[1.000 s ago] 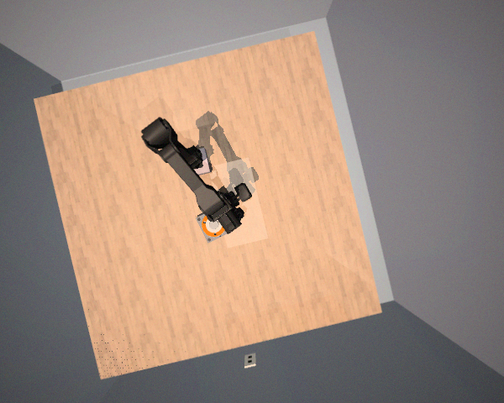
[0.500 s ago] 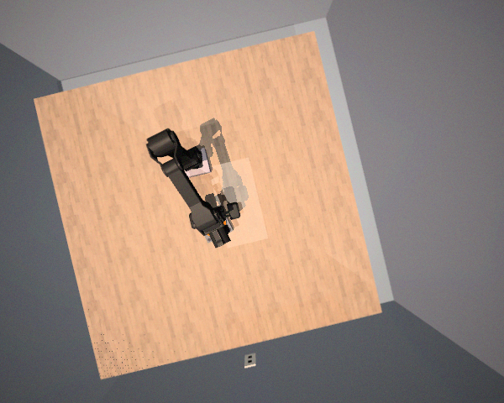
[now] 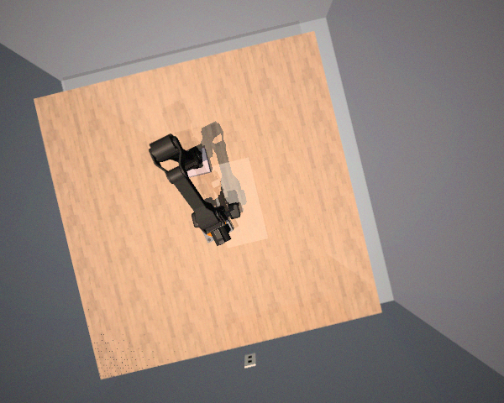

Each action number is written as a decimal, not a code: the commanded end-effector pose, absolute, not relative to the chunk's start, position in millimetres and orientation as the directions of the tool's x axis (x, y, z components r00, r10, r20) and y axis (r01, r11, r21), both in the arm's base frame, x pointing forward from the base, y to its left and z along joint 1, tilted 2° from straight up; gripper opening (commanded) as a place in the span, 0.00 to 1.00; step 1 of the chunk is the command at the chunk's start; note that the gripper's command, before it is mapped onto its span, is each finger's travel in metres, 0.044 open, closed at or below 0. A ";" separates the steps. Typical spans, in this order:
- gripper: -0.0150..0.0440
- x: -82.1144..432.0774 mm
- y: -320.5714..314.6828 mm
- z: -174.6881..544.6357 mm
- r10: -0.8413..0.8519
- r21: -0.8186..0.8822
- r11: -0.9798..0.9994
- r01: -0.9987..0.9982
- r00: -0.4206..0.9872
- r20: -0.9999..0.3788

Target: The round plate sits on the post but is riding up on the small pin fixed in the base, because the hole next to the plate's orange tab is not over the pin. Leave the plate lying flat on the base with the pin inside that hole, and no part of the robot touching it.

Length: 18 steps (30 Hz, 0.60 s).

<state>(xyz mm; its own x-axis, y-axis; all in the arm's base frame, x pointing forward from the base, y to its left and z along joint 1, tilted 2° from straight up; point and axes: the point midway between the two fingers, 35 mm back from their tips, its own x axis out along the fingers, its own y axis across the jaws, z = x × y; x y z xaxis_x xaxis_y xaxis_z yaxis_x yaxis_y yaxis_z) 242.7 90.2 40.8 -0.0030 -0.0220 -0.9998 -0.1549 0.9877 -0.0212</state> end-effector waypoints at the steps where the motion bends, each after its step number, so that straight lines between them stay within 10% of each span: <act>1: 0.25 244.7 91.7 38.4 -0.025 -0.025 0.988 -0.154 -0.001 -1.000; 18: 0.25 258.5 104.6 37.0 -0.024 -0.024 0.988 -0.154 0.000 -1.000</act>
